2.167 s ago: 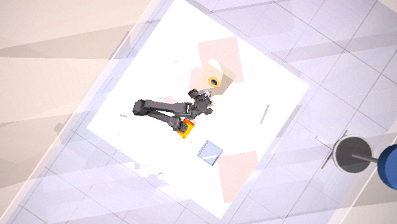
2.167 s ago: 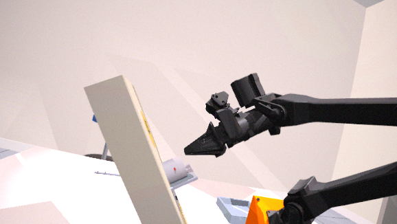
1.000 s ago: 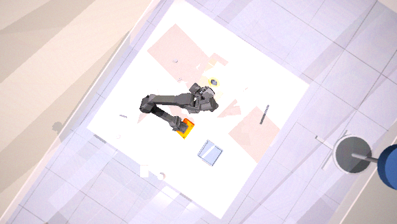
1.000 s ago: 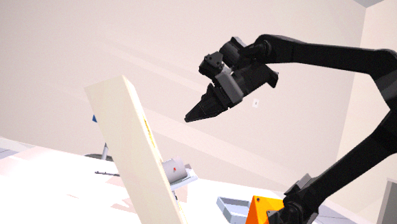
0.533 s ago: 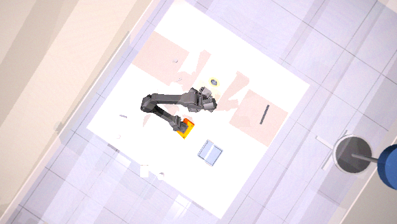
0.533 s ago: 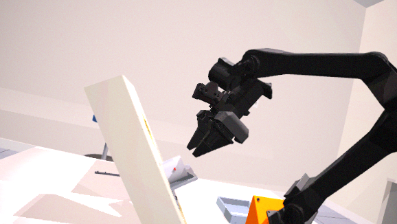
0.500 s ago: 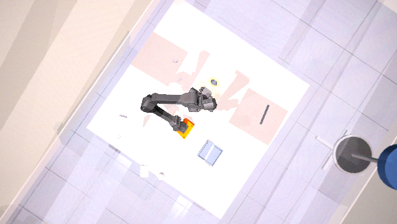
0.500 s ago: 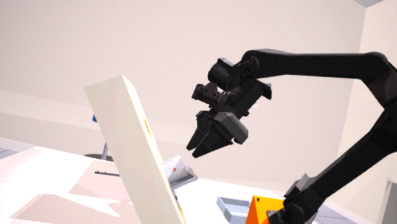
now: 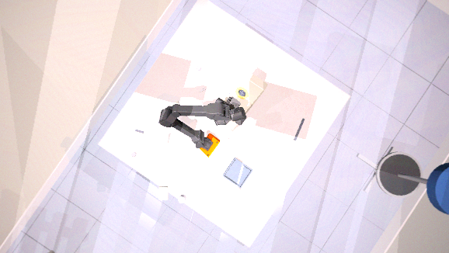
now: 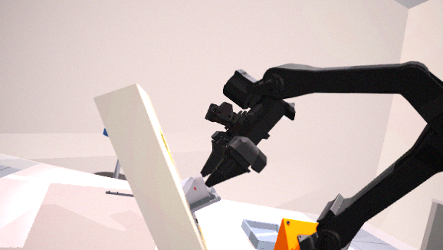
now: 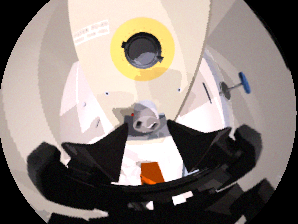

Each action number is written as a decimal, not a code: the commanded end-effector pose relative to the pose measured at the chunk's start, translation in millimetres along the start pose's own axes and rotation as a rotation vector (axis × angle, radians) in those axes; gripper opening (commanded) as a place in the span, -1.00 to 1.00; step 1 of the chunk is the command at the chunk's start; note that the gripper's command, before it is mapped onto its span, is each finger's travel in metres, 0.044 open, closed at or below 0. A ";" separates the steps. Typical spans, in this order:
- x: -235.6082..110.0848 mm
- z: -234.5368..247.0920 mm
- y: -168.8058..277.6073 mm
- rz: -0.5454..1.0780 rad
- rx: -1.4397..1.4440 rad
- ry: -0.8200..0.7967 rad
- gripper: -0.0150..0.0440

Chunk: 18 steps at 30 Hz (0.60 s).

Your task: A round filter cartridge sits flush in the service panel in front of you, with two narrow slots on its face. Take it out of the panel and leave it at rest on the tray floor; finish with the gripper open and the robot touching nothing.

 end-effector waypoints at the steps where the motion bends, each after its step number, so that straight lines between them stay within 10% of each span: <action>1: 7.6 0.7 0.5 -0.001 0.002 -0.003 0.54; 18: 17.1 1.1 0.5 0.000 -0.001 -0.001 0.38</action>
Point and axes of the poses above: the point midway between the two fingers, 35 mm back from their tips, its own x axis out along the fingers, its own z axis across the jaws, y = z × x, the point moved 1 cm from there along -x, back along the fingers, and after that the axes turned 8 degrees about -x, right-handed, at the moved point
